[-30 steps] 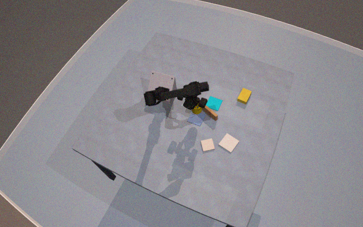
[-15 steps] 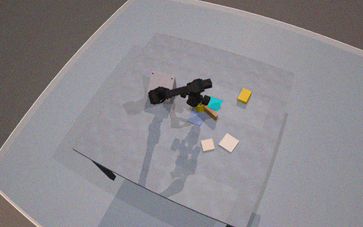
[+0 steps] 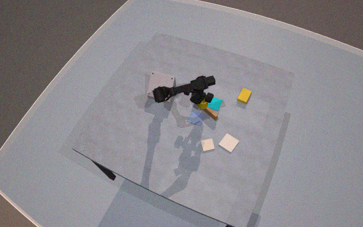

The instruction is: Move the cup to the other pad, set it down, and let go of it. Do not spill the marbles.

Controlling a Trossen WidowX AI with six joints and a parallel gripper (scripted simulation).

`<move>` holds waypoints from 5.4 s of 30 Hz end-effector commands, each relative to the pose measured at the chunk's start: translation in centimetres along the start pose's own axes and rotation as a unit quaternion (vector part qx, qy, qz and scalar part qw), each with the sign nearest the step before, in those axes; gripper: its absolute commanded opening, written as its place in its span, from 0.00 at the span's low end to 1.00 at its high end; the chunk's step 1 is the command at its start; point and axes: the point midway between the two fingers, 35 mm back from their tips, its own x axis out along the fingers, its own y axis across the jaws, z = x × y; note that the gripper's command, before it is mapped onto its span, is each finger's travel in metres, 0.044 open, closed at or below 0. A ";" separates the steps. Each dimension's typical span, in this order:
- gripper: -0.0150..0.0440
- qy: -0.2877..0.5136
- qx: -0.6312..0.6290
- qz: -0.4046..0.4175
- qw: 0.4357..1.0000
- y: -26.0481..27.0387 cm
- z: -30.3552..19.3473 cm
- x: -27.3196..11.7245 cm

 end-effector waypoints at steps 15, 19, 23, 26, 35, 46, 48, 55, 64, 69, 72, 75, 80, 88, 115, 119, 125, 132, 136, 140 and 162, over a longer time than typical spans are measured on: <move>0.25 0.005 0.005 0.003 1.000 1.6 -3.3 -0.3; 0.25 0.005 0.005 0.003 1.000 1.9 -4.0 -0.4; 0.25 0.006 0.005 0.003 1.000 2.2 -4.7 -0.4; 0.25 0.006 0.006 0.003 1.000 2.4 -5.2 -0.4; 0.25 0.006 0.006 0.003 1.000 3.1 -6.8 -0.6; 0.25 0.007 0.006 0.003 1.000 4.0 -8.6 -0.8; 0.25 0.007 0.006 0.003 1.000 4.1 -8.9 -0.8; 0.25 0.007 0.006 0.003 1.000 4.3 -9.5 -0.7; 0.25 0.007 0.006 0.004 1.000 4.4 -9.5 0.5; 0.25 0.007 0.006 0.004 1.000 4.5 -9.6 1.2; 0.25 0.007 0.006 0.004 1.000 4.5 -9.6 1.7; 0.25 0.007 0.007 0.004 1.000 4.5 -9.6 2.1; 0.25 0.007 0.007 0.004 1.000 4.5 -9.7 2.9; 0.25 0.006 0.007 0.004 1.000 4.6 -9.7 4.1; 0.25 0.008 0.010 0.003 1.000 4.7 -9.8 6.6; 0.25 0.008 0.010 0.003 1.000 4.7 -9.8 6.6; 0.43 0.008 0.010 0.003 1.000 4.7 -9.8 6.6; 0.50 0.008 0.010 0.003 1.000 4.7 -9.8 6.6; 0.50 0.008 0.010 0.004 1.000 4.7 -9.8 6.3; 0.50 0.008 0.010 0.004 1.000 4.7 -9.8 5.7; 0.50 0.007 0.007 0.004 1.000 4.5 -9.7 2.2</move>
